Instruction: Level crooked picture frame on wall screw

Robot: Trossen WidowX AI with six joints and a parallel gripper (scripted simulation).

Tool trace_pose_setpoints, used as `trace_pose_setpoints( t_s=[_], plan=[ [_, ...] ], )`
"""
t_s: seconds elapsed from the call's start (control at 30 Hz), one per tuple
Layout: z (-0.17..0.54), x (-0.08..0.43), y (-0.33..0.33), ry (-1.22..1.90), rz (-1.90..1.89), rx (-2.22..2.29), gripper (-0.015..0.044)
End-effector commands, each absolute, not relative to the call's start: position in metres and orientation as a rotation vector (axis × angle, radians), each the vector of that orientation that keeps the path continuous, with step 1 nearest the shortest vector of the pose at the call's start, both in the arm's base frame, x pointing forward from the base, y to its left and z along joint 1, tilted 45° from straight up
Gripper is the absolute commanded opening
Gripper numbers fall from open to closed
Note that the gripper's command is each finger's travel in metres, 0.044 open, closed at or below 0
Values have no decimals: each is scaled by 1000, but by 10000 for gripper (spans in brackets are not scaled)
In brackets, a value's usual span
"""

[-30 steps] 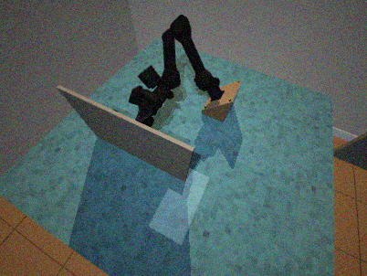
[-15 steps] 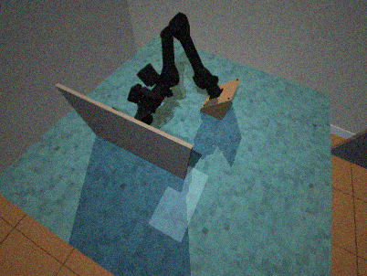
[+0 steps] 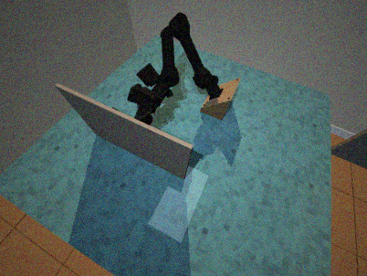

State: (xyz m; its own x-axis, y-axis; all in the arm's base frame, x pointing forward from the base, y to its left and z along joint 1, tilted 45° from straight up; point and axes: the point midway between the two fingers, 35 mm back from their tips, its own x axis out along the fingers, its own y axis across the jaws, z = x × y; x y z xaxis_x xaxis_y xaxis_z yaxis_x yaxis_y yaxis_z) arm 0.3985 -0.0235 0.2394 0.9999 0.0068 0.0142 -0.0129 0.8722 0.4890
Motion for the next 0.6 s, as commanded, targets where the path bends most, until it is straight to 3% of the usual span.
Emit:
trace_pose_setpoints(
  t_s=[0.0,0.57],
  plan=[
    [243,399,-22,-17,20,513,0],
    [245,399,-23,-17,20,513,0]
  ],
)
